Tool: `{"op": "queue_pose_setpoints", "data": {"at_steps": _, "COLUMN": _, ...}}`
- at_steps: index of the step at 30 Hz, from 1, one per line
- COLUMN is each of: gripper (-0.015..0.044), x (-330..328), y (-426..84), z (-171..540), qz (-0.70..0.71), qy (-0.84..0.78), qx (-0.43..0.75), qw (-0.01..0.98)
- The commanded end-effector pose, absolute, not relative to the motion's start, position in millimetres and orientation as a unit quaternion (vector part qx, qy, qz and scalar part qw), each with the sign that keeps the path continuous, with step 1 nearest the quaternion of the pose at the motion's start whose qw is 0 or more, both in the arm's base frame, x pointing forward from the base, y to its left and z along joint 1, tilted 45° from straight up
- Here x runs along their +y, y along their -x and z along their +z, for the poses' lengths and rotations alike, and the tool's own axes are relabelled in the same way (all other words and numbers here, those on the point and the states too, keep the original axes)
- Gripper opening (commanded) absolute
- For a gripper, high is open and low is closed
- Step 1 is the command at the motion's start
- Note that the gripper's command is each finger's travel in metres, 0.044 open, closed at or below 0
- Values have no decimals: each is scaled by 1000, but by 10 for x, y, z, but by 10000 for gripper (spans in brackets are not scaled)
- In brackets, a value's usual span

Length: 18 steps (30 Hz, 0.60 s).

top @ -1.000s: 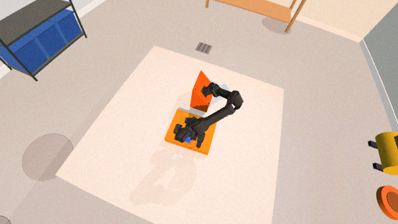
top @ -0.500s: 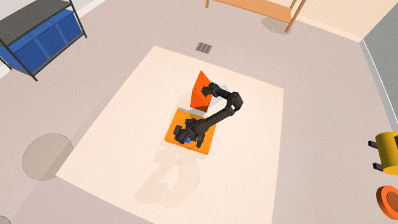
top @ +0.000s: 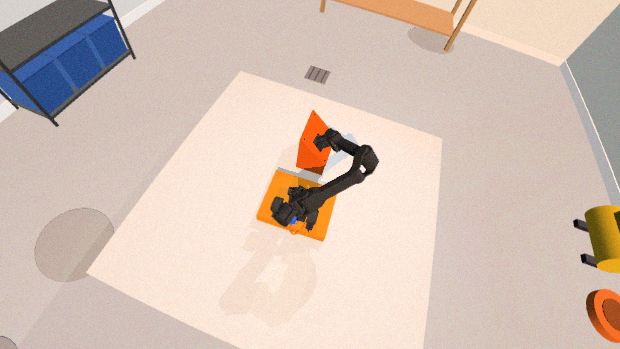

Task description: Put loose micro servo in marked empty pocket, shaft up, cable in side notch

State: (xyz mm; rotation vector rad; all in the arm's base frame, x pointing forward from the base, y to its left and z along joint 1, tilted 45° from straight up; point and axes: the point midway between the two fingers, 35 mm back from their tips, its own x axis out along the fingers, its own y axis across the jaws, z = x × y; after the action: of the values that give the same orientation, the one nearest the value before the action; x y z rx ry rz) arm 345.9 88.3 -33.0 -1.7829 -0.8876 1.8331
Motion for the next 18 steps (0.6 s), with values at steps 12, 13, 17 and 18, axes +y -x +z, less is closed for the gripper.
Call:
{"op": "queue_pose_setpoints", "data": {"at_steps": 12, "gripper": 187, "x": 844, "y": -3461, "z": -302, "qz": 661, "qy": 643, "qx": -319, "qw": 219}}
{"op": "queue_pose_setpoints", "data": {"at_steps": 13, "gripper": 187, "x": 797, "y": -3467, "z": -257, "qz": 661, "qy": 643, "qx": -319, "qw": 219}}
{"op": "queue_pose_setpoints", "data": {"at_steps": 17, "gripper": 187, "x": 649, "y": -3441, "z": -98, "qz": 661, "qy": 643, "qx": -319, "qw": 219}}
{"op": "queue_pose_setpoints", "data": {"at_steps": 18, "gripper": 187, "x": 646, "y": -3444, "z": -102, "qz": 661, "qy": 643, "qx": -319, "qw": 219}}
